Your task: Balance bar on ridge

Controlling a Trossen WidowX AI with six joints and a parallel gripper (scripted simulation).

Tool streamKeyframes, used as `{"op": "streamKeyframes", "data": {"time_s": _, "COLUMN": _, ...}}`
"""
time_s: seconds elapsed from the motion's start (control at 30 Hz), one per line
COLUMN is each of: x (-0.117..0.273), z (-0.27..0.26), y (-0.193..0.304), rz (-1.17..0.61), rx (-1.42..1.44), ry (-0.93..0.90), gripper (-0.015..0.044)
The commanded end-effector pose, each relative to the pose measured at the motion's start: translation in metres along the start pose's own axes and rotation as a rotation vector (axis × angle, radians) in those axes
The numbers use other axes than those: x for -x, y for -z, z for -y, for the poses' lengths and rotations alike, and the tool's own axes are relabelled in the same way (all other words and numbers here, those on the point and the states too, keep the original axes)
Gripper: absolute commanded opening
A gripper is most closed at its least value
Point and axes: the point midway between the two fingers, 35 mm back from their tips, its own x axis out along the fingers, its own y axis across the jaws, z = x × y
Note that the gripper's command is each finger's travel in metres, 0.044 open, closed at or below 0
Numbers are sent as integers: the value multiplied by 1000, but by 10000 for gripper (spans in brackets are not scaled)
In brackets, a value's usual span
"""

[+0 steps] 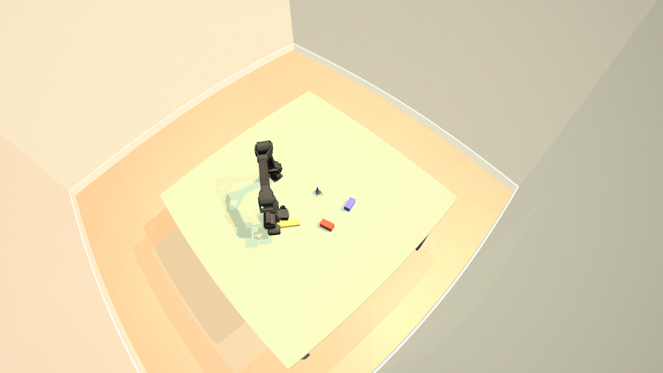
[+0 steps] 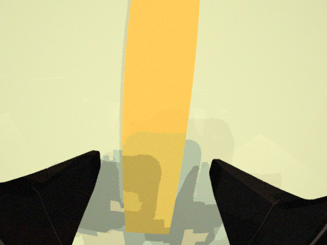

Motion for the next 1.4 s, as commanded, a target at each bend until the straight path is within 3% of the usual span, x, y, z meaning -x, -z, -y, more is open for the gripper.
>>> {"op": "streamKeyframes", "data": {"time_s": 0.0, "x": -8, "z": -2, "y": -1, "rz": 7, "rx": 6, "ry": -5, "gripper": 315}}
{"op": "streamKeyframes", "data": {"time_s": 0.6, "x": -10, "z": -2, "y": -1, "rz": 7, "rx": 6, "ry": -5, "gripper": 315}}
{"op": "streamKeyframes", "data": {"time_s": 0.8, "x": -9, "z": -2, "y": 0, "rz": 1, "rx": 0, "ry": -4, "gripper": 158}}
{"op": "streamKeyframes", "data": {"time_s": 1.07, "x": -9, "z": -2, "y": 0, "rz": 1, "rx": 0, "ry": -4, "gripper": 104}}
{"op": "streamKeyframes", "data": {"time_s": 1.2, "x": -3, "z": -1, "y": 0, "rz": 1, "rx": 1, "ry": -4, "gripper": 0}}
{"op": "streamKeyframes", "data": {"time_s": 1.37, "x": 9, "z": 1, "y": 0, "rz": 2, "rx": 1, "ry": -4, "gripper": 0}}
